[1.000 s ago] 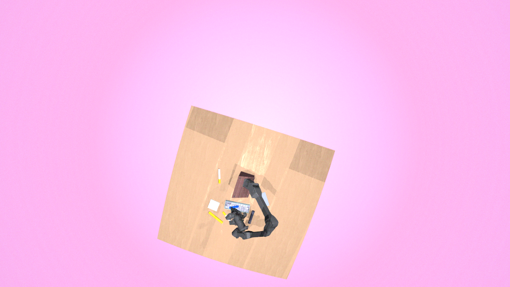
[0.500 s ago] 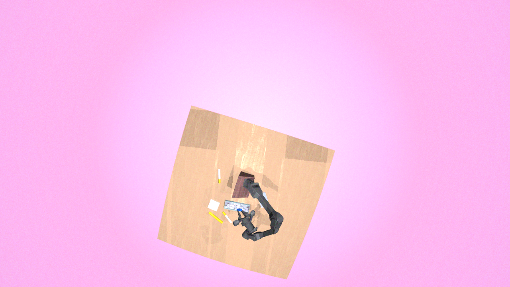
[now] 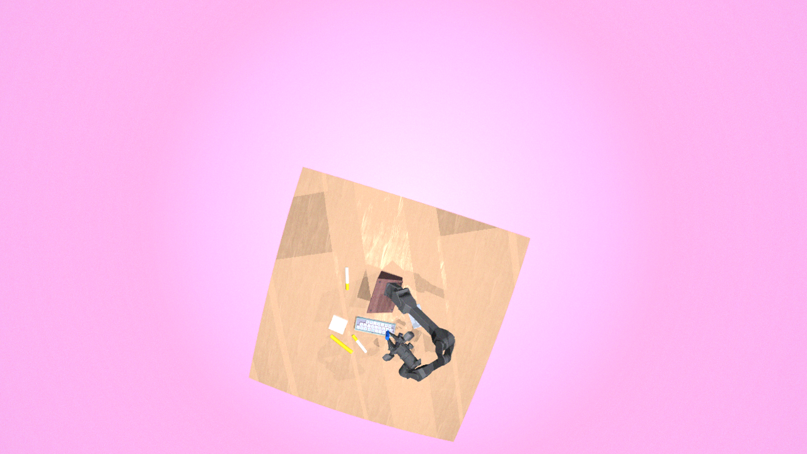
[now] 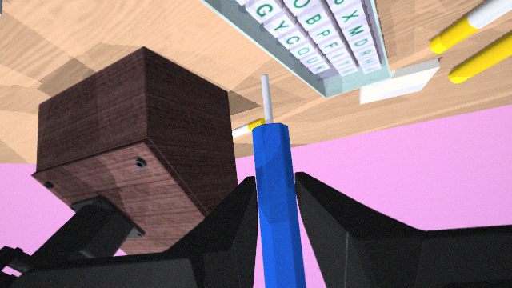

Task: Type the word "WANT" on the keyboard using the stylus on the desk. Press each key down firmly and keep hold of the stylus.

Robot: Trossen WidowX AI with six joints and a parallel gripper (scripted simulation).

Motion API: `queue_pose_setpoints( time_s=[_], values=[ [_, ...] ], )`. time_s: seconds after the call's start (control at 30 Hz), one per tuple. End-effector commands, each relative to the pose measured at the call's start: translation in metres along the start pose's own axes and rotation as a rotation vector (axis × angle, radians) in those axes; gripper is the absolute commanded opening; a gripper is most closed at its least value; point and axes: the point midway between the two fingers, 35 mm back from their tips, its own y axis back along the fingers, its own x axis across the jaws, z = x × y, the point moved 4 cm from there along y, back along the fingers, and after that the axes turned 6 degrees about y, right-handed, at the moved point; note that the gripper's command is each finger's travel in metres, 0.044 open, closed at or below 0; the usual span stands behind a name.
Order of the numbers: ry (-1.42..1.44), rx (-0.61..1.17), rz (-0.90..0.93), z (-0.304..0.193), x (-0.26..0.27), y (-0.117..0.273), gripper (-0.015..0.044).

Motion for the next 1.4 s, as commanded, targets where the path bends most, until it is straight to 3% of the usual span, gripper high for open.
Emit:
queue_pose_setpoints(
  time_s=[0.0,0.5,0.6,0.63,1.37],
  values=[
    [0.056,0.008,-0.011,0.0,0.002,0.004,0.0],
    [0.056,0.007,-0.011,0.03,0.001,-0.013,0.0],
    [0.056,0.007,-0.011,0.032,0.001,-0.015,0.0079],
    [0.056,0.007,-0.011,0.032,0.001,-0.016,0.0081],
    [0.056,0.006,-0.01,0.04,0.001,-0.02,0.0081]
  ],
)
